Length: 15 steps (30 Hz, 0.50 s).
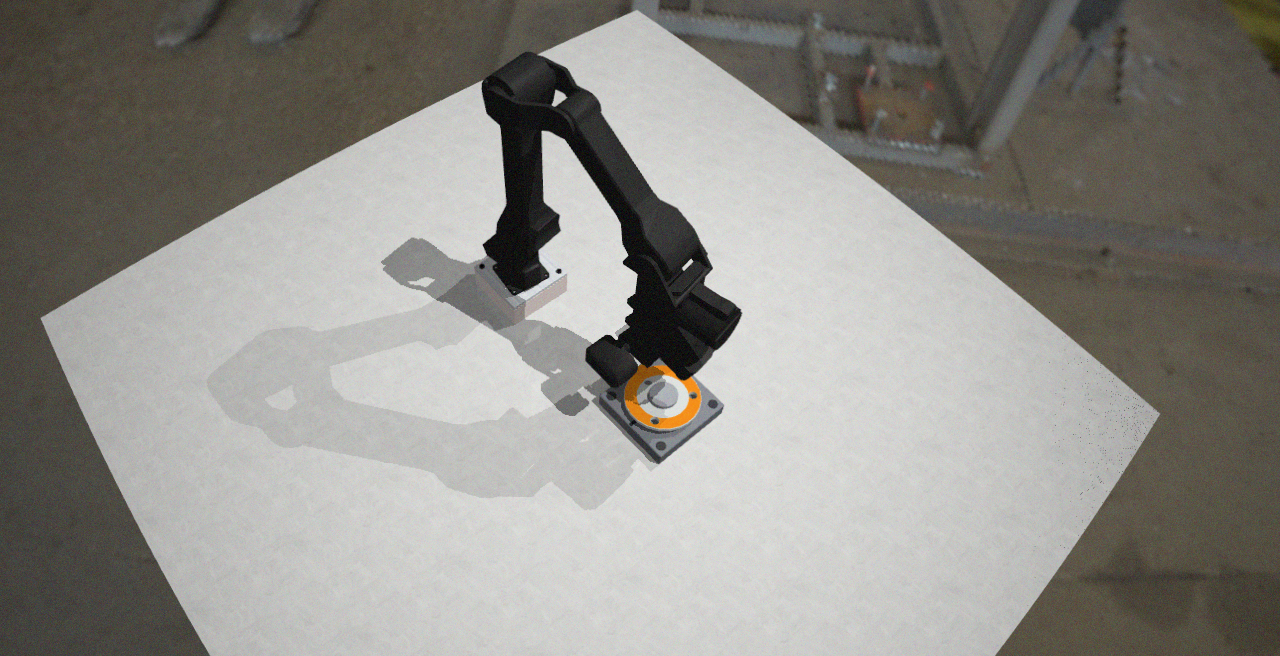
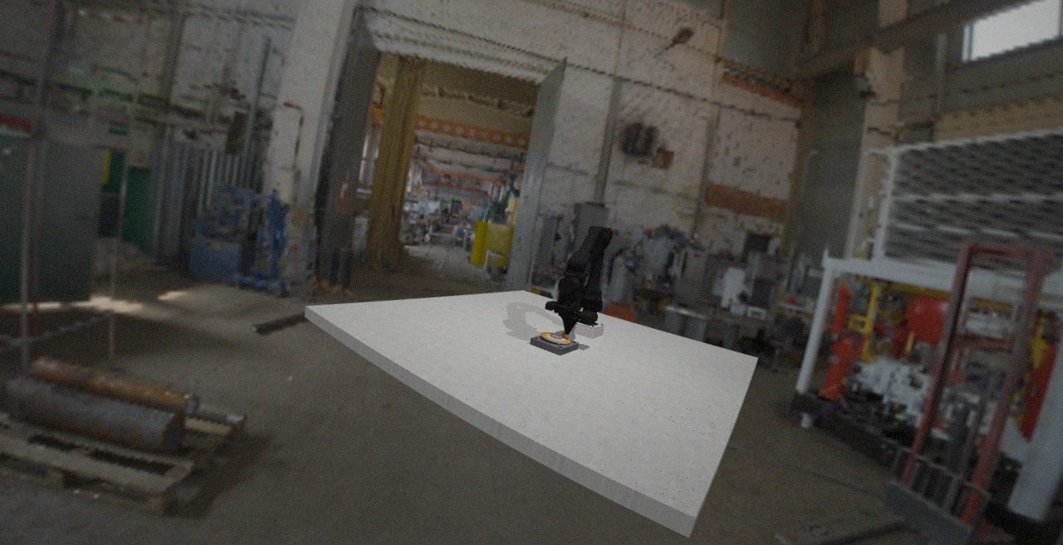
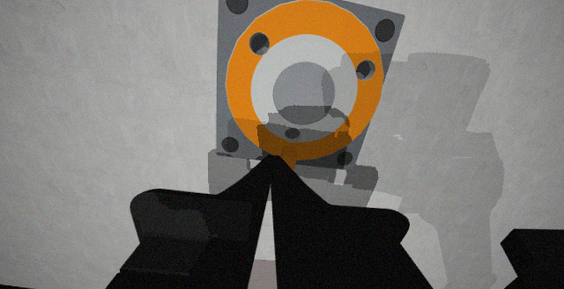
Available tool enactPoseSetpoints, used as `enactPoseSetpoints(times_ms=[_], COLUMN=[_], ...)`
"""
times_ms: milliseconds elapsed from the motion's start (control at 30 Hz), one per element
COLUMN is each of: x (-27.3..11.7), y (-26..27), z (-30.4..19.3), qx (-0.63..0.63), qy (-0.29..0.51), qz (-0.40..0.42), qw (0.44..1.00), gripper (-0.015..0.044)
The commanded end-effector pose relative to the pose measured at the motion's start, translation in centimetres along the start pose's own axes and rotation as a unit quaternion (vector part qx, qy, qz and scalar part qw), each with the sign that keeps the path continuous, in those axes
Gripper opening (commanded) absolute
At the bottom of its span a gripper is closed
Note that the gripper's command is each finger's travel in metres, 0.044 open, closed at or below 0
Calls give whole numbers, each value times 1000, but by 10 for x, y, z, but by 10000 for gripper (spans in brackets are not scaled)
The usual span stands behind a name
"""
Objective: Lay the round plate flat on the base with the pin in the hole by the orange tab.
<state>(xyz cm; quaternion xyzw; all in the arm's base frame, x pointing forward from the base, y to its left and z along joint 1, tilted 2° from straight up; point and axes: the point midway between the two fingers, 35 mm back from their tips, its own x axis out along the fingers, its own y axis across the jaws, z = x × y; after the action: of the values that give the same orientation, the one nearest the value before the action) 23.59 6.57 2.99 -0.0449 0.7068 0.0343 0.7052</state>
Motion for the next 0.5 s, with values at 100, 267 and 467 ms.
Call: enactPoseSetpoints(times_ms=[100,267,467], x=[2,2,2], y=[-8,-13,-18], z=[-3,-3,-3], qx=[0,0,0], qy=[2,2,2], qz=[-4,-5,-5], qw=[1000,1000,1000], gripper=[0,0,0])
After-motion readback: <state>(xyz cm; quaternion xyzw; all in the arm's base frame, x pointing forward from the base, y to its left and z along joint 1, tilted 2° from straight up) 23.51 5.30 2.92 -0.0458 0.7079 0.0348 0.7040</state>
